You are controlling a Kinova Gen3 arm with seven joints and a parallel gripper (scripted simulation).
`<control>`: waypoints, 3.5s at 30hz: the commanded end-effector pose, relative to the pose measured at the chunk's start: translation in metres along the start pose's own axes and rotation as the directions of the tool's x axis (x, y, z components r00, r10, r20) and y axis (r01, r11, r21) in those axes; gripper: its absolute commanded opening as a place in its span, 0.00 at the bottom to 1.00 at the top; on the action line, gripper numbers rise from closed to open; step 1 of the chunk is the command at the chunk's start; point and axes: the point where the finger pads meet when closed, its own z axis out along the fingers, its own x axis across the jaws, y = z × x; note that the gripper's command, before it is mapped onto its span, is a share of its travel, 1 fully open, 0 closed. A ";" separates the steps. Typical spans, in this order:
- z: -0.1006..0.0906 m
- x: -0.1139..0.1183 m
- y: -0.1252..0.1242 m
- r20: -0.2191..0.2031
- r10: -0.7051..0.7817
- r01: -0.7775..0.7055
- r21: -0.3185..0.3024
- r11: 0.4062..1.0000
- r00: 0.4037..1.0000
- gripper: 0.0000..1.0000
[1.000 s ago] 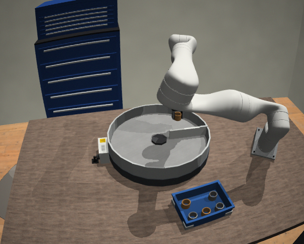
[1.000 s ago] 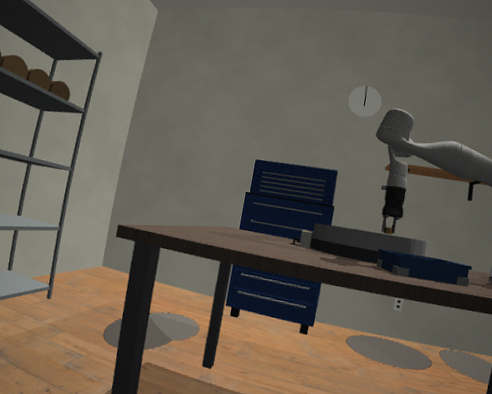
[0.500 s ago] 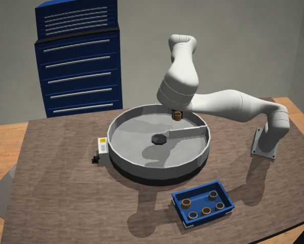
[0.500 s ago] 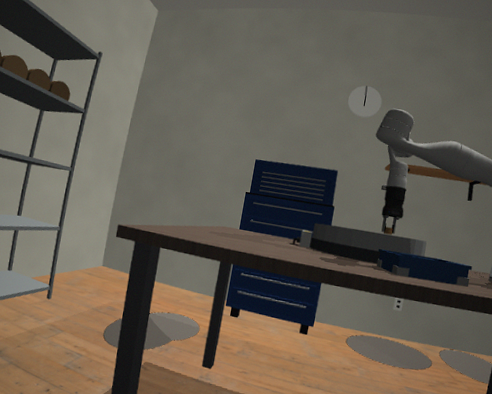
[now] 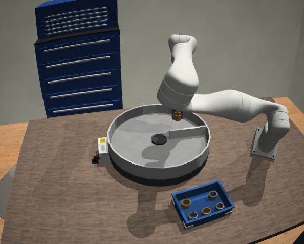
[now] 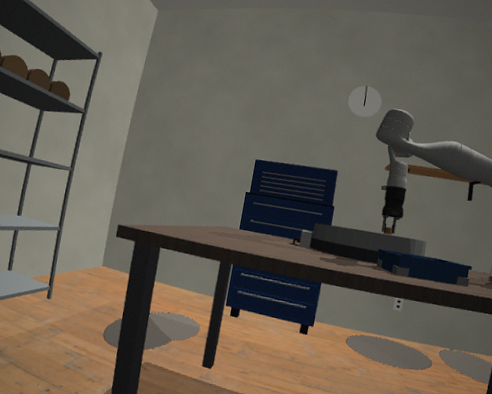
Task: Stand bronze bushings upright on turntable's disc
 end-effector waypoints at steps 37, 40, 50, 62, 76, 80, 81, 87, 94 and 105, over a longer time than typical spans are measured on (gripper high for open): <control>0.003 -0.001 -0.002 0.003 -0.008 0.008 0.007 1.000 1.000 0.00; 0.003 -0.001 -0.002 0.003 -0.008 0.008 0.007 1.000 1.000 0.00; 0.007 0.000 -0.001 0.002 -0.006 0.006 0.006 1.000 1.000 0.00; 0.022 0.001 -0.001 0.002 -0.004 0.004 0.005 1.000 1.000 0.00; 0.041 0.000 -0.001 0.003 -0.006 0.006 0.006 1.000 1.000 0.00; 0.044 0.000 -0.002 0.003 -0.006 0.006 0.006 1.000 1.000 0.00; 0.045 0.000 -0.002 0.003 -0.006 0.006 0.006 1.000 1.000 0.00; 0.046 -0.001 -0.002 0.003 -0.007 0.007 0.007 1.000 1.000 0.00; 0.046 -0.001 -0.002 0.003 -0.007 0.007 0.007 1.000 1.000 0.00; 0.046 -0.001 -0.002 0.003 -0.007 0.007 0.007 1.000 1.000 0.00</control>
